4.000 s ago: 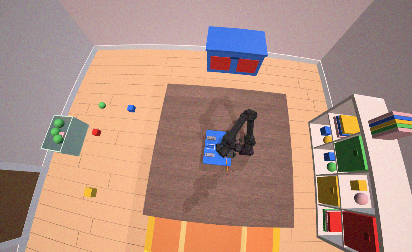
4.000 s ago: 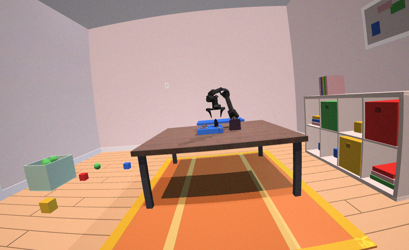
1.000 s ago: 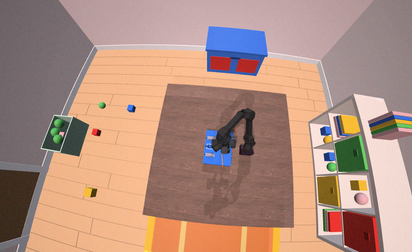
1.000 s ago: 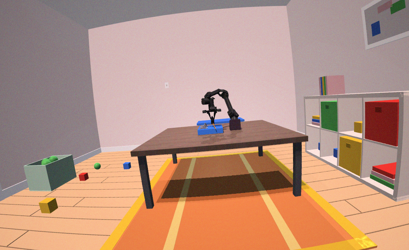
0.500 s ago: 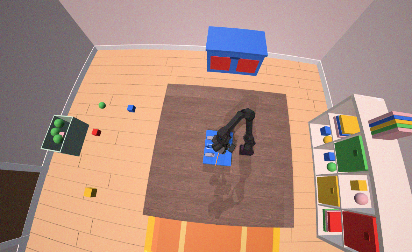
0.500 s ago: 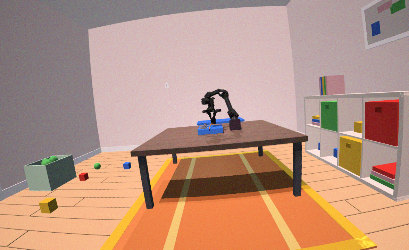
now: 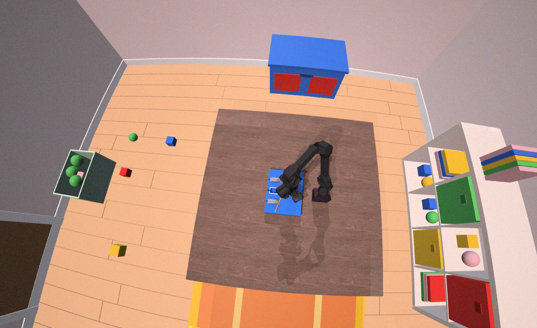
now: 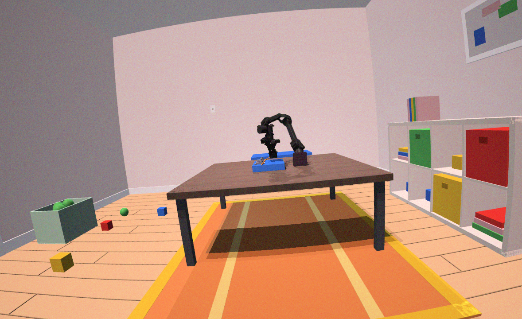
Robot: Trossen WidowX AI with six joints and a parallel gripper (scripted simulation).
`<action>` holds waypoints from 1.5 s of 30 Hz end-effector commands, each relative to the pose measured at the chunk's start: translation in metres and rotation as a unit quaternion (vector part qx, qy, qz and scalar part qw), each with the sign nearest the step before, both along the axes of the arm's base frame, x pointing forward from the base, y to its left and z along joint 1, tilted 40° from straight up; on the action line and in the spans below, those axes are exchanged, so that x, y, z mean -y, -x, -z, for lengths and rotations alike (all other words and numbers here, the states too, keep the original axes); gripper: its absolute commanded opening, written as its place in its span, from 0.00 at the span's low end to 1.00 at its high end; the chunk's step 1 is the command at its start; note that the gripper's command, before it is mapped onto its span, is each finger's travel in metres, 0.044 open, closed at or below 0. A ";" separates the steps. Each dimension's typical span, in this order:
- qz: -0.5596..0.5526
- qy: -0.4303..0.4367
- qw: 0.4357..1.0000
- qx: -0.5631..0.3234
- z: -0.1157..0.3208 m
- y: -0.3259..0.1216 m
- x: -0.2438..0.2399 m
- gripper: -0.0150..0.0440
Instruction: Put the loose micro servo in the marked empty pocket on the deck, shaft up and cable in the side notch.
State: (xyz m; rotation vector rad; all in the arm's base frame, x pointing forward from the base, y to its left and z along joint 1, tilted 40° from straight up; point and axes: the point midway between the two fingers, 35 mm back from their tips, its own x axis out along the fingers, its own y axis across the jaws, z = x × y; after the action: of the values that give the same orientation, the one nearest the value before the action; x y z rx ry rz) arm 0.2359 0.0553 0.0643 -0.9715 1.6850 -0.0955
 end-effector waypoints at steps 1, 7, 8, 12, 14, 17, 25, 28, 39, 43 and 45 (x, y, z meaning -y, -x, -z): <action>0.047 0.004 0.998 0.040 -0.001 0.000 0.001 0.25; 0.127 0.007 0.986 0.107 -0.001 0.000 0.001 0.25; 0.140 0.007 0.983 0.118 -0.001 0.000 0.001 0.25; 0.192 0.009 0.968 0.161 -0.001 0.000 0.001 0.25; 0.218 0.010 0.959 0.183 -0.001 0.000 0.001 0.25; 0.236 0.010 0.951 0.197 -0.001 0.000 0.001 0.25; 0.237 0.010 0.951 0.199 -0.001 -0.010 0.001 0.25; 0.237 0.010 0.951 0.199 -0.001 -0.022 0.002 0.25; 0.237 0.010 0.950 0.201 -0.003 -0.065 0.004 0.25; 0.237 0.010 0.950 0.201 -0.003 -0.080 0.005 0.25; 0.237 0.010 0.950 0.201 -0.004 -0.087 0.006 0.25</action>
State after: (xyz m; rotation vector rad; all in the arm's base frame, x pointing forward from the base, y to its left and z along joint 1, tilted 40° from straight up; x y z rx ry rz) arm 0.3117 0.0495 0.0651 -0.4924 1.5094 -0.5959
